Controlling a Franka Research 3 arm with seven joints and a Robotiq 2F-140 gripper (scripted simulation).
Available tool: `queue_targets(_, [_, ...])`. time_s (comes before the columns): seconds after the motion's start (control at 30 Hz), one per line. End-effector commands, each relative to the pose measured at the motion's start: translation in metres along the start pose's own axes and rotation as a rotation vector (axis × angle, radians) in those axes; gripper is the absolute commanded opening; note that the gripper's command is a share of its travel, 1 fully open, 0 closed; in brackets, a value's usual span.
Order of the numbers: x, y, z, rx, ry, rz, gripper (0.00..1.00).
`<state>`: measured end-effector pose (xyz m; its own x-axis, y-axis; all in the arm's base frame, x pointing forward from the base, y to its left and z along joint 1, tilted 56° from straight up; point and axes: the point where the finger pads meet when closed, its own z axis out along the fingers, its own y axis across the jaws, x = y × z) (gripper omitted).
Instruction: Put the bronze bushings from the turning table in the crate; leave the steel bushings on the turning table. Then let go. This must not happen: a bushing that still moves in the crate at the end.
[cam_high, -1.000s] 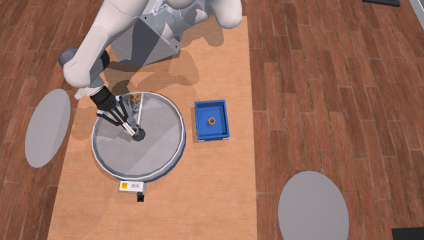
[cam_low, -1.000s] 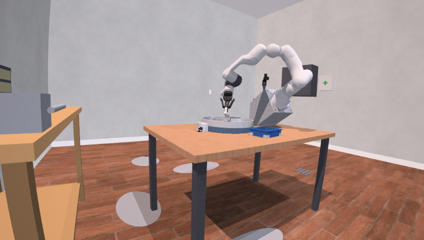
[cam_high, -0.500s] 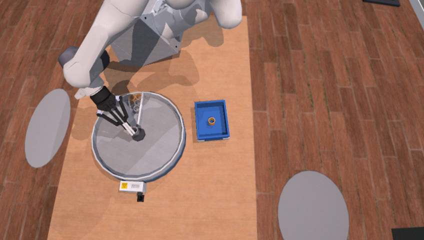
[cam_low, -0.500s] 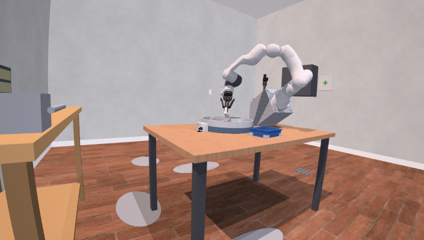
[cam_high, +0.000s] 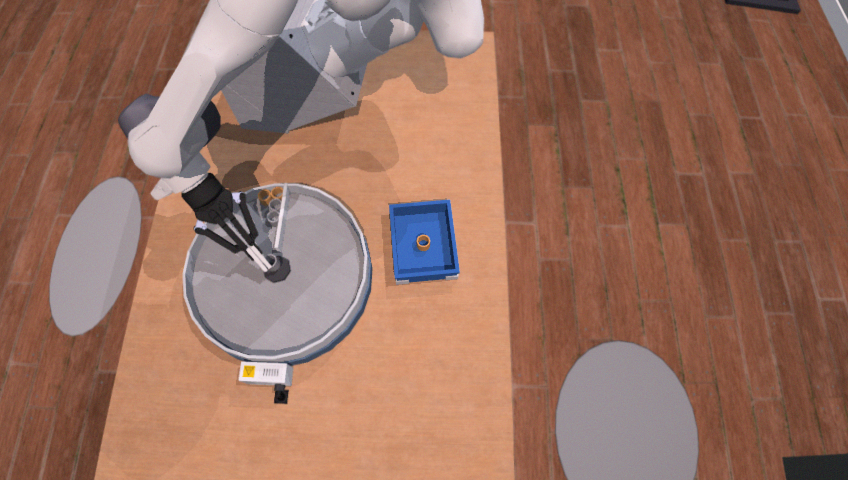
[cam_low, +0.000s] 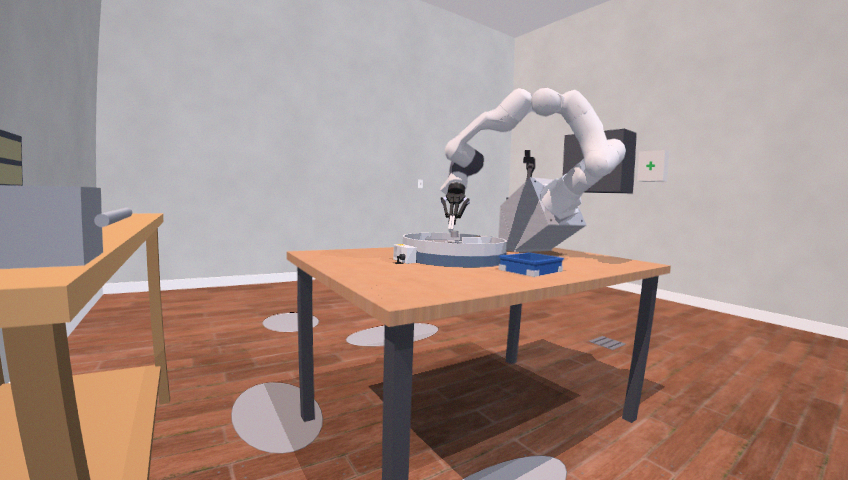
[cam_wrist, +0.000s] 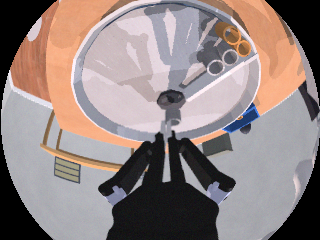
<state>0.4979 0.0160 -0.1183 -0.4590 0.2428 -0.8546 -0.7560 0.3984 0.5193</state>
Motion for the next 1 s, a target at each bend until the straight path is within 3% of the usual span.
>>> queue_targets(0.0, [0.0036, -0.0004, 0.0066, 0.002, -0.001, -0.006, 0.0])
queue_targets(0.97, [0.0102, 0.0002, 0.0144, 0.002, -0.001, -0.006, 0.0])
